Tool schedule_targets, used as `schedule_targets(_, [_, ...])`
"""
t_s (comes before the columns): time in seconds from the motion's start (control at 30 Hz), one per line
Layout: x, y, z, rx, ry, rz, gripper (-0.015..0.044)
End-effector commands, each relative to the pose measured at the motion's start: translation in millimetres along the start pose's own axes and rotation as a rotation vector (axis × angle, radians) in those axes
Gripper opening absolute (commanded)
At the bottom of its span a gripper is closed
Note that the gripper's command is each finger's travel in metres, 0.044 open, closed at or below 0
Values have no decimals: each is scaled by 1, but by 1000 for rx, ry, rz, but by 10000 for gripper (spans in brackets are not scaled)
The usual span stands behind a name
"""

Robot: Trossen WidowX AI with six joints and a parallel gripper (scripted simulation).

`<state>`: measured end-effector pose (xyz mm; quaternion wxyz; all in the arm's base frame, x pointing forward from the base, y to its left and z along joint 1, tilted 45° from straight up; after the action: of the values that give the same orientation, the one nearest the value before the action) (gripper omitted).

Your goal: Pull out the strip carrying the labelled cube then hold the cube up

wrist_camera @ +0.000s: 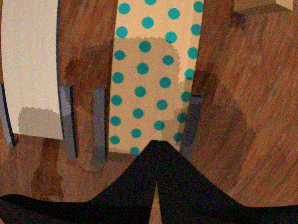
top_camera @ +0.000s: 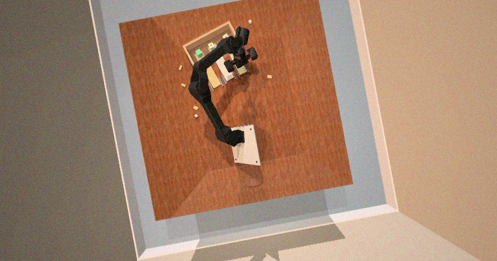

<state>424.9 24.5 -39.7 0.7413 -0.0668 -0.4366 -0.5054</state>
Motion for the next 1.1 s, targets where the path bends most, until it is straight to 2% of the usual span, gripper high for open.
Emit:
schedule_targets(0.0, [-10, -3, 2, -12, 13, 5, 0])
schedule_targets(0.63, [-41, -5, 6, -12, 16, 4, 0])
schedule_targets(1.07, [-42, -5, 6, -12, 16, 4, 0])
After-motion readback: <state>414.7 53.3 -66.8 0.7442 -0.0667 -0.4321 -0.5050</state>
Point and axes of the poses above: the point midway between the two fingers, 35 mm back from their tips, its own x axis back along the fingers, its own z axis across the jaws, y = z × x, the point moved 6 cm from there along x, back along the fingers, and after that the axes turned 9 degrees about x, right-handed, at the moved point
